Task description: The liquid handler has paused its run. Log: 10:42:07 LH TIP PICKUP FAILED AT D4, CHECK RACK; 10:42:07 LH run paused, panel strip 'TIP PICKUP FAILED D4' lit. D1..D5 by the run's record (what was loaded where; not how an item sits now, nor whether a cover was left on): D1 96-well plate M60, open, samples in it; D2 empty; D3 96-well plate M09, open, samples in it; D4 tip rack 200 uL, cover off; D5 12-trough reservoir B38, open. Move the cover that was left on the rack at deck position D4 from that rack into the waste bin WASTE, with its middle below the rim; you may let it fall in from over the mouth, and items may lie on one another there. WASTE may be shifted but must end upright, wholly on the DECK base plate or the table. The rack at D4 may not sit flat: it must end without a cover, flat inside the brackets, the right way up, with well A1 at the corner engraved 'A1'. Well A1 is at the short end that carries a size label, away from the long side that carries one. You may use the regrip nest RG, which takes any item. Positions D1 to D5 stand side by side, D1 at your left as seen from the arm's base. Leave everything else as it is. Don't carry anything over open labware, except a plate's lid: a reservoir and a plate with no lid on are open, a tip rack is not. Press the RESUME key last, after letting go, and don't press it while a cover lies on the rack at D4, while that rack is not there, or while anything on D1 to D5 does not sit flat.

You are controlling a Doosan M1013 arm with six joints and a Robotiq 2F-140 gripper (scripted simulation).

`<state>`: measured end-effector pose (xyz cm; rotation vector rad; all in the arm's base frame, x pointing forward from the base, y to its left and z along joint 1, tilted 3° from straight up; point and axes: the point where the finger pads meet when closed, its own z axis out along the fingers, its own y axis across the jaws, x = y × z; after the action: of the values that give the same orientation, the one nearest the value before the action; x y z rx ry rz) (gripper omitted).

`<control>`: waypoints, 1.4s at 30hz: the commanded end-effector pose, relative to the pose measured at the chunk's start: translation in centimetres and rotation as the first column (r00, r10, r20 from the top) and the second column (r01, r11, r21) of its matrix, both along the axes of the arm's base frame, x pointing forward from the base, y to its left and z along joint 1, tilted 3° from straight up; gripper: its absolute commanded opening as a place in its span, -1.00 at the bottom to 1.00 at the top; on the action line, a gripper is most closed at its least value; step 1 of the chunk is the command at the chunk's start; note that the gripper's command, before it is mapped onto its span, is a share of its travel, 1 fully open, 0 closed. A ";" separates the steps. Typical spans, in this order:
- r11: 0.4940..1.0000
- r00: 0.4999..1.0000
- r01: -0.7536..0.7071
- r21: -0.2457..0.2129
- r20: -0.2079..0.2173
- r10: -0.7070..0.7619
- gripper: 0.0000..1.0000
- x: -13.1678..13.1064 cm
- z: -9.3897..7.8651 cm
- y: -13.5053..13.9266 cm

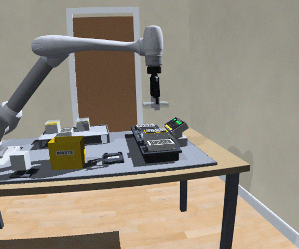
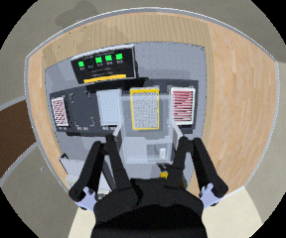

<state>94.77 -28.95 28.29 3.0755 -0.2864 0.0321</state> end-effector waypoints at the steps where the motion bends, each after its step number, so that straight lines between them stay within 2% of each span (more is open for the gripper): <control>1: 1.000 1.000 0.000 0.002 -0.002 0.000 -1.00 -0.1 0.3 0.3; 7: 1.000 1.000 0.000 0.002 -0.002 0.000 -1.00 -0.1 0.3 0.3; 11: 1.000 1.000 0.000 0.002 -0.002 0.000 -1.00 -1.1 0.3 0.5; 42: 1.000 1.000 0.000 0.002 -0.002 0.000 -1.00 -15.4 0.0 2.9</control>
<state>80.88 -26.05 27.34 3.0789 -0.2868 0.0138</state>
